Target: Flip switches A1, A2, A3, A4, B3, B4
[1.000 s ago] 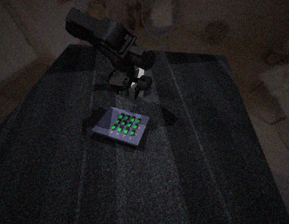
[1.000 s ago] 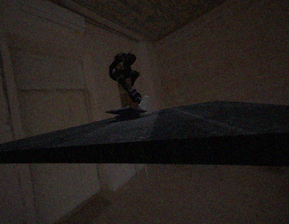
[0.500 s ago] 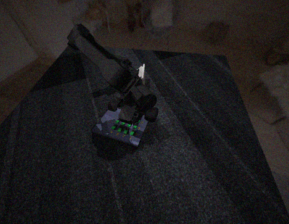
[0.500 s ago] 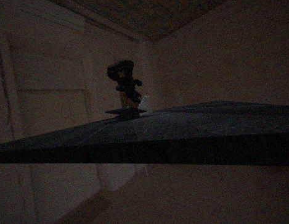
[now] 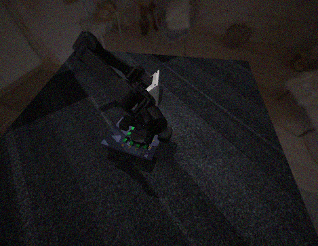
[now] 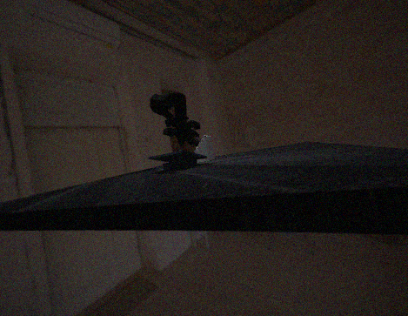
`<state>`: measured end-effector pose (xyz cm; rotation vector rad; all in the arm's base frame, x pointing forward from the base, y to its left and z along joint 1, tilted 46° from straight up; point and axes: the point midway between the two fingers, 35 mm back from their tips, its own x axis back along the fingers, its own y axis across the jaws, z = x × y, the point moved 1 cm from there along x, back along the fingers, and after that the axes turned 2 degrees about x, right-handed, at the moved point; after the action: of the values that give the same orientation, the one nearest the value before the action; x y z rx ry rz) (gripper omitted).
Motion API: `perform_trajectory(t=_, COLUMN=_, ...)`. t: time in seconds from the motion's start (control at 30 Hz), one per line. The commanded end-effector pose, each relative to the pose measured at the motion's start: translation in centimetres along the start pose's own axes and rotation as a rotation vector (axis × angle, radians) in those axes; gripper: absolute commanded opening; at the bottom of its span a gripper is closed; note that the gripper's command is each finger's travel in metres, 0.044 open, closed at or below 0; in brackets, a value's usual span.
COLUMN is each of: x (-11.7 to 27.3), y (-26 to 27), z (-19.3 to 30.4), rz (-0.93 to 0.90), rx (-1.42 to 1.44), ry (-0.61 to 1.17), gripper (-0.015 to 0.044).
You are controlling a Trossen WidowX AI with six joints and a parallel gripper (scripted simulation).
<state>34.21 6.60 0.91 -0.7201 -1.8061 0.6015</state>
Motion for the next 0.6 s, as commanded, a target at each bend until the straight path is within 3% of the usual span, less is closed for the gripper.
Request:
perform_trajectory(t=0.0, x=-0.5, y=0.0, z=0.1, rz=0.005, rx=0.006, ry=0.000, gripper=0.0000)
perform_trajectory(t=0.57, x=-1.6, y=-0.1, z=0.1, rz=0.005, rx=0.006, ry=0.000, gripper=0.0000)
